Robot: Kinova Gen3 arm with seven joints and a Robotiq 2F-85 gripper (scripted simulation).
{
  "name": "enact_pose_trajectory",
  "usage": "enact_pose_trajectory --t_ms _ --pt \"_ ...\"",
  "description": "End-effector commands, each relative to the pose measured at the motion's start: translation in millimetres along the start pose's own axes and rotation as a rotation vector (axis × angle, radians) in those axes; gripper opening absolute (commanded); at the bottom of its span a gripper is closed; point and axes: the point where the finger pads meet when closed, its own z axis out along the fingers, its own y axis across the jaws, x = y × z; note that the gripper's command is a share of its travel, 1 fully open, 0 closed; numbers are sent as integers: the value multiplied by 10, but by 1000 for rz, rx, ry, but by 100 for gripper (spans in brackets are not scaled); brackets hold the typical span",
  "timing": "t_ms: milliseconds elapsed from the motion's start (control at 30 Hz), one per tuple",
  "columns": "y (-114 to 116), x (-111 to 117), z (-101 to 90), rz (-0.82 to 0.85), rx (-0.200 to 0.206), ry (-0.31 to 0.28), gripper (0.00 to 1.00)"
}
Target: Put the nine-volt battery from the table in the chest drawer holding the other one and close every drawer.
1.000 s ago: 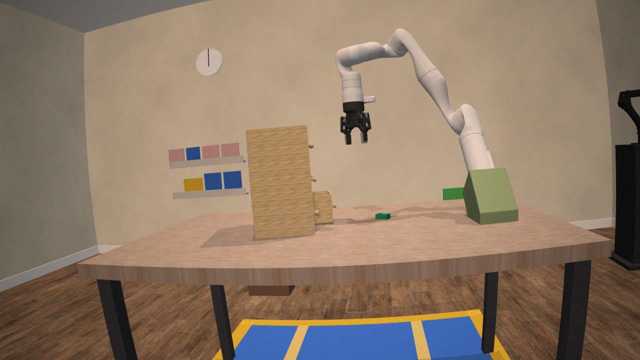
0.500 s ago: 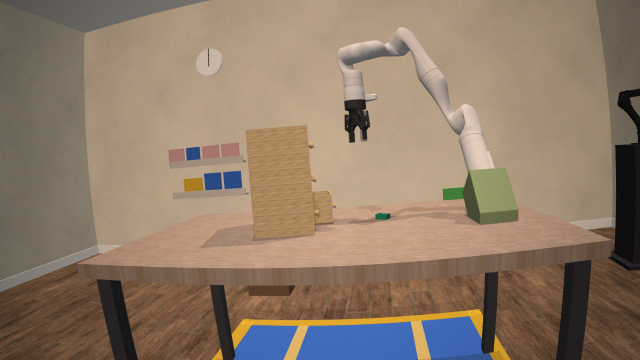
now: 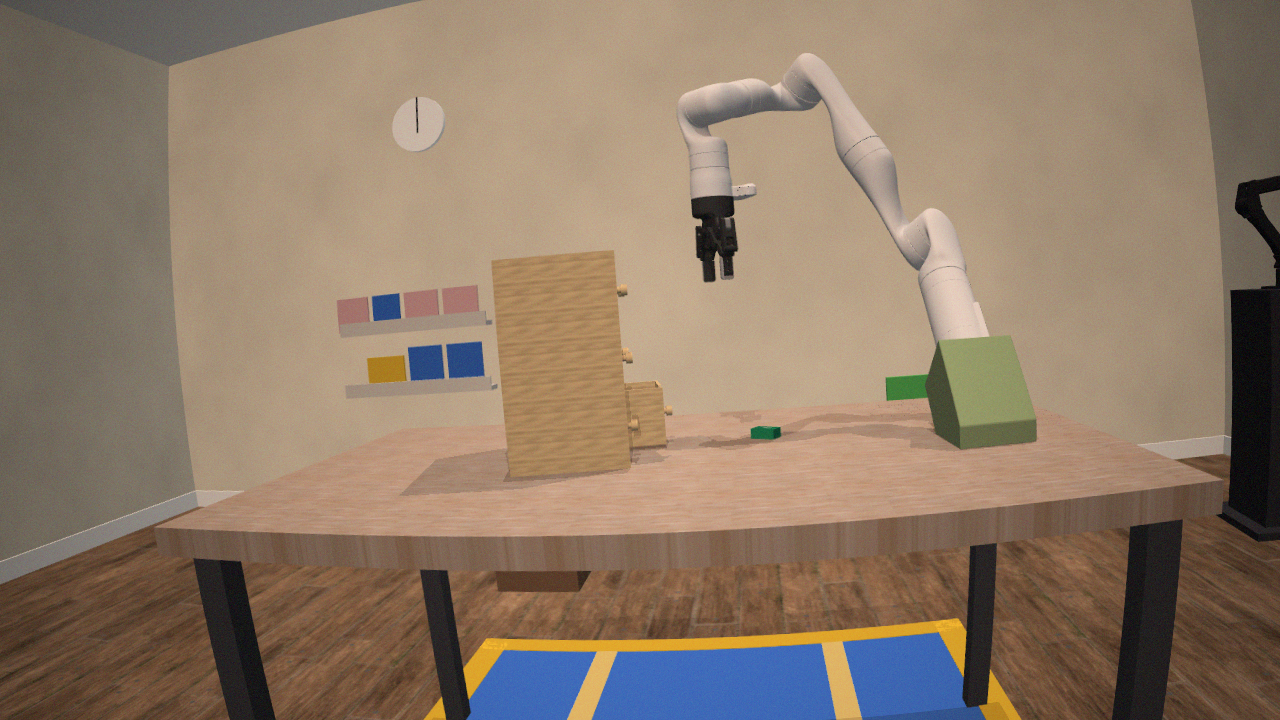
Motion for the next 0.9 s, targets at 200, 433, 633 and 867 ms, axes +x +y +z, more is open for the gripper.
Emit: enact_pose_trajectory --t_ms 200,433,633,867 --pt "2 64 -29 68 1 8 100" --pt "5 79 -45 112 1 8 100" --pt "7 89 -55 140 0 8 100" --pt "8 95 -62 158 0 8 100"
